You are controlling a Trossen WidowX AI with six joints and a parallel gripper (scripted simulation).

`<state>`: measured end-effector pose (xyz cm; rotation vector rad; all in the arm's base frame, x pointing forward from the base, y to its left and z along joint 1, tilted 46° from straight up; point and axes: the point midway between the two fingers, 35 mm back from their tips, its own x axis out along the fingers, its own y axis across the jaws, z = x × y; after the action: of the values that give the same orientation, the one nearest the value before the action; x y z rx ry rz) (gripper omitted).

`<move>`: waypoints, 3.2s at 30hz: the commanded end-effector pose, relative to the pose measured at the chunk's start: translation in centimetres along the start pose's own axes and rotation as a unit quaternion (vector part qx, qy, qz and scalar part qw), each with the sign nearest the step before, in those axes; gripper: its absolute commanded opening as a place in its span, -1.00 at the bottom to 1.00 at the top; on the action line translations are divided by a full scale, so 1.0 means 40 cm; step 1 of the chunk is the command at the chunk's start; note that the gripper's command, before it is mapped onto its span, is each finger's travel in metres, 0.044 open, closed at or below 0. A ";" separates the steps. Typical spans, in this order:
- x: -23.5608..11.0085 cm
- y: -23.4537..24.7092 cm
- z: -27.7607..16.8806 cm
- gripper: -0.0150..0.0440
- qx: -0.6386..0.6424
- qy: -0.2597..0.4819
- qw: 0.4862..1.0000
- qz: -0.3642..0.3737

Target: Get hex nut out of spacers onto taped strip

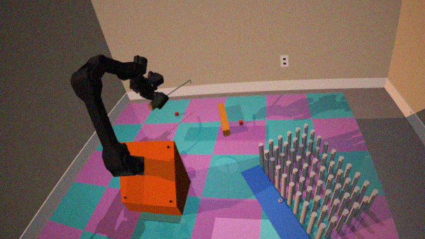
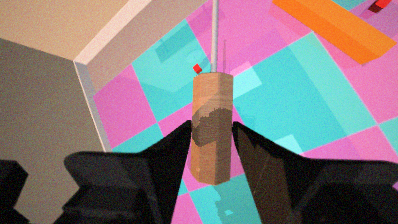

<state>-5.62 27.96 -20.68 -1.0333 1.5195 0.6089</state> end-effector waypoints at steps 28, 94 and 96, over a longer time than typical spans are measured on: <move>0.079 -0.007 -0.021 -0.49 0.002 0.000 1.000 0.001; 0.231 -0.047 -0.085 -0.49 0.002 0.000 1.000 0.002; 0.235 -0.049 -0.087 -0.49 0.002 0.000 1.000 0.002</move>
<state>-5.43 21.94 -28.38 -1.0294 1.5184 0.6137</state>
